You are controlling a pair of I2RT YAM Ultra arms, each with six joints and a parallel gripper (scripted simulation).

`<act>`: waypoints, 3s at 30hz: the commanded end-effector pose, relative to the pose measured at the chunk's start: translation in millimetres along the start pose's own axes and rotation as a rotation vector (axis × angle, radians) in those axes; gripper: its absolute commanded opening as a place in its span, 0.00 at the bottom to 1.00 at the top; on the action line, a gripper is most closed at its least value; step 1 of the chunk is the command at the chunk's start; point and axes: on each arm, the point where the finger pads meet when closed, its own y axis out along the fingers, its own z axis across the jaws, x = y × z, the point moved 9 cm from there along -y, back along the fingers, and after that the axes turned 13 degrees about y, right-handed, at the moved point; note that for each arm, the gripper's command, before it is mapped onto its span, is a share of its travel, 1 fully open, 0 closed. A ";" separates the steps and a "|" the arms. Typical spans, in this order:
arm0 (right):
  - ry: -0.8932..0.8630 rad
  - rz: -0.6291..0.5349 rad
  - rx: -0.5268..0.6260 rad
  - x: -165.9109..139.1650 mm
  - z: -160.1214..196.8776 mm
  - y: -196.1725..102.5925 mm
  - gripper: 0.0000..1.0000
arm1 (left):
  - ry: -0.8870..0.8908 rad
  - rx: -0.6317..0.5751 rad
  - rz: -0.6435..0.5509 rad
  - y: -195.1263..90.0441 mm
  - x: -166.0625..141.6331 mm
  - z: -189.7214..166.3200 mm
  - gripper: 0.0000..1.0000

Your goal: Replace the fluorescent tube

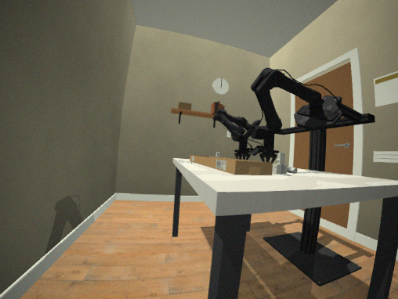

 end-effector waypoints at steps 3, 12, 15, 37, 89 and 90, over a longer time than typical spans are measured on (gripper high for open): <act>-0.004 -0.021 -0.009 6.4 -3.6 -6.3 0.49 | 0.010 0.006 -0.023 -1.9 4.4 0.5 0.11; -0.004 -0.021 -0.009 6.4 -3.6 -6.4 0.49 | 0.010 0.006 -0.023 -1.9 4.4 0.5 0.11; -0.004 -0.021 -0.009 6.4 -3.6 -6.4 0.49 | 0.010 0.006 -0.023 -1.9 4.4 0.5 0.11; -0.055 -0.022 0.017 9.2 19.5 -0.3 0.11 | 0.023 0.004 -0.036 -0.4 11.0 -1.6 0.11; -0.029 -0.001 -0.009 1.7 -0.4 -47.6 0.11 | 0.009 0.000 -0.009 -42.6 3.2 -2.2 0.11; -0.030 -0.001 -0.008 1.6 -0.2 -49.8 0.11 | 0.009 -0.001 -0.009 -44.7 3.1 -2.4 0.11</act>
